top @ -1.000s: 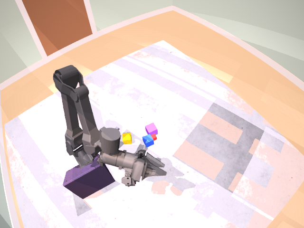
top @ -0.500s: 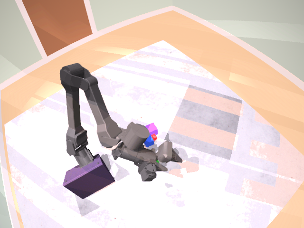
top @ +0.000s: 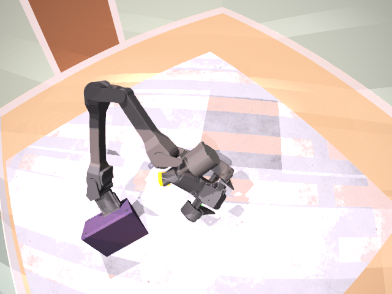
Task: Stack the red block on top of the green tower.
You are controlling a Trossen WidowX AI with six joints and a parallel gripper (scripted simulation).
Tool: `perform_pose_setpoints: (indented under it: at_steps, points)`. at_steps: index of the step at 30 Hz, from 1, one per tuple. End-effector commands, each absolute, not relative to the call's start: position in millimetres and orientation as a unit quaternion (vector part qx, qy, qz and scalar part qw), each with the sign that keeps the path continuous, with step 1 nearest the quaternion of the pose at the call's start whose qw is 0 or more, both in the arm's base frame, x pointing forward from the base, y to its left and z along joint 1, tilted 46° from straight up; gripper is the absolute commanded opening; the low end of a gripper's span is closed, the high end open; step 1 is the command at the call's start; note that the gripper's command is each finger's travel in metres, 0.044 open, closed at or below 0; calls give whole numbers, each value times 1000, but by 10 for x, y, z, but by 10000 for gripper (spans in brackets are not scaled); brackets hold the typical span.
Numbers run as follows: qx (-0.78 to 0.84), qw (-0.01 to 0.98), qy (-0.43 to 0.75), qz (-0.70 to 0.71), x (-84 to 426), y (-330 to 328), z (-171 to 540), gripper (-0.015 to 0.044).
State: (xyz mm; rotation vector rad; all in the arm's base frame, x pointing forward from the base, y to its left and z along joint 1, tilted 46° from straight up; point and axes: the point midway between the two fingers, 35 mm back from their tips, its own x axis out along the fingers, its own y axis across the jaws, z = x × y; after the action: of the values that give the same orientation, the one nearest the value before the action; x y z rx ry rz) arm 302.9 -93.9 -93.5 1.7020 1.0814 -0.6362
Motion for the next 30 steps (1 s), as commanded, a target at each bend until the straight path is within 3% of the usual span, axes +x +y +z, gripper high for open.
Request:
perform_pose_setpoints:
  at_steps: [1,15,26,30]
  points:
    - [650,536,497,-207,3122,-823,-838,440]
    - [448,621,642,30,3201,-257,-462,440]
    - [295,631,675,245,3175,212,14,440]
    - [287,630,674,258,3170,241,49,440]
